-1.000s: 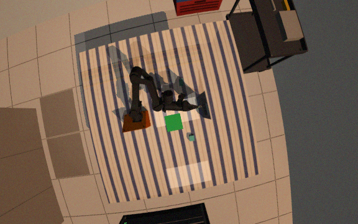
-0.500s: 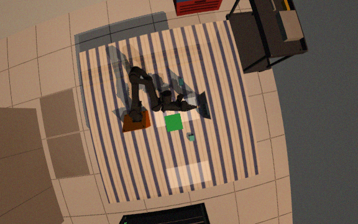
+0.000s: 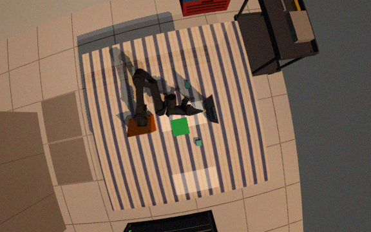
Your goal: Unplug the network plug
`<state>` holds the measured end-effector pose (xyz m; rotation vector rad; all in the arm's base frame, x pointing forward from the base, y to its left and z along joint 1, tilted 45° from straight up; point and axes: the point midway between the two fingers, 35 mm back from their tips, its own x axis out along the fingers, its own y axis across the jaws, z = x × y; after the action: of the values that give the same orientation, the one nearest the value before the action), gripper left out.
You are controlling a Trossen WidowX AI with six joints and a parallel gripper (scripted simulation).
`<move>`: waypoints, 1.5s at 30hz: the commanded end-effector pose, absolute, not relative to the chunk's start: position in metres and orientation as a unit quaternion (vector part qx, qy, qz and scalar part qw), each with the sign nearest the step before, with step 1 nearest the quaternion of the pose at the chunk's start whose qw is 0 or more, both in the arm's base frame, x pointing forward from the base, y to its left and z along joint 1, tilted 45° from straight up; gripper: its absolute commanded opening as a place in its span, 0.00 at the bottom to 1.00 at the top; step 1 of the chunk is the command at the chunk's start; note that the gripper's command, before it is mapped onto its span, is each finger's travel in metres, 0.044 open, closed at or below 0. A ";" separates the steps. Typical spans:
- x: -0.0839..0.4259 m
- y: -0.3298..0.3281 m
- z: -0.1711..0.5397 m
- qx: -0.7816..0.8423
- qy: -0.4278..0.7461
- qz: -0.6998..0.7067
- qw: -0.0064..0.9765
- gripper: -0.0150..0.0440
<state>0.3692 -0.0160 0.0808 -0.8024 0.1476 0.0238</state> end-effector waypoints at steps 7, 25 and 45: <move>0.361 -0.016 0.079 -0.390 0.074 0.015 0.918 0.25; 0.350 -0.017 0.079 -0.390 0.074 0.015 0.918 0.25; 0.346 -0.048 0.103 -0.391 0.074 0.014 0.917 0.25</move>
<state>0.3469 -0.0441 0.0981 -0.7973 0.1590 0.0255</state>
